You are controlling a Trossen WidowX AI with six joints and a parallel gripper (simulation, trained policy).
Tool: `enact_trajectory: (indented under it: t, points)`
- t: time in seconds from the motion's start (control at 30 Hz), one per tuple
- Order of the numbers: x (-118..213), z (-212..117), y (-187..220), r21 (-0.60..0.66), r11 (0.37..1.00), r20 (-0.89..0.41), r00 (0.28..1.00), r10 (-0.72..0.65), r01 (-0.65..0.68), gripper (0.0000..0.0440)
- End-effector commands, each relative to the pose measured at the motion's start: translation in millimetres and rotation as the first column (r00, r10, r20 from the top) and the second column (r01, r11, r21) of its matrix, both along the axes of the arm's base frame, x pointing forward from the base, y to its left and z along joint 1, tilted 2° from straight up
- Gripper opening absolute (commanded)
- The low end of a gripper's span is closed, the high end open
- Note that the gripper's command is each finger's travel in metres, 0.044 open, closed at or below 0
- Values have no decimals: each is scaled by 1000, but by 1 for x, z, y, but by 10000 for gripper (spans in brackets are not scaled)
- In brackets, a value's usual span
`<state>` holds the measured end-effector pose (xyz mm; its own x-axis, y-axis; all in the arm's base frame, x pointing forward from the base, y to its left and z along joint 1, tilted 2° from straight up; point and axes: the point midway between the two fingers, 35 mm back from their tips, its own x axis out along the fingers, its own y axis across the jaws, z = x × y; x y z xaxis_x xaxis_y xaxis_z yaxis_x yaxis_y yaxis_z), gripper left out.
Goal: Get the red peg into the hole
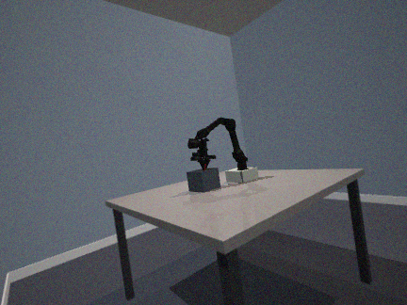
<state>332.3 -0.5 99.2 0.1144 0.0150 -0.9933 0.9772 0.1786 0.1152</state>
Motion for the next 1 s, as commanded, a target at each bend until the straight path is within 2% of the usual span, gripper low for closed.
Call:
enact_trajectory:
  t: [0.0, 0.47, 0.7, 0.97]
  points:
    - [2, -11, -2, 13, 1000, -14, 1000, 3, -3, 0]
    - [11, -46, -9, 16, 999, -46, 998, 38, -37, 0]
    - [11, -57, -8, 20, 998, -79, 995, 64, -63, 96]
    - [14, -52, -8, 74, 995, -92, 993, 68, -62, 86]
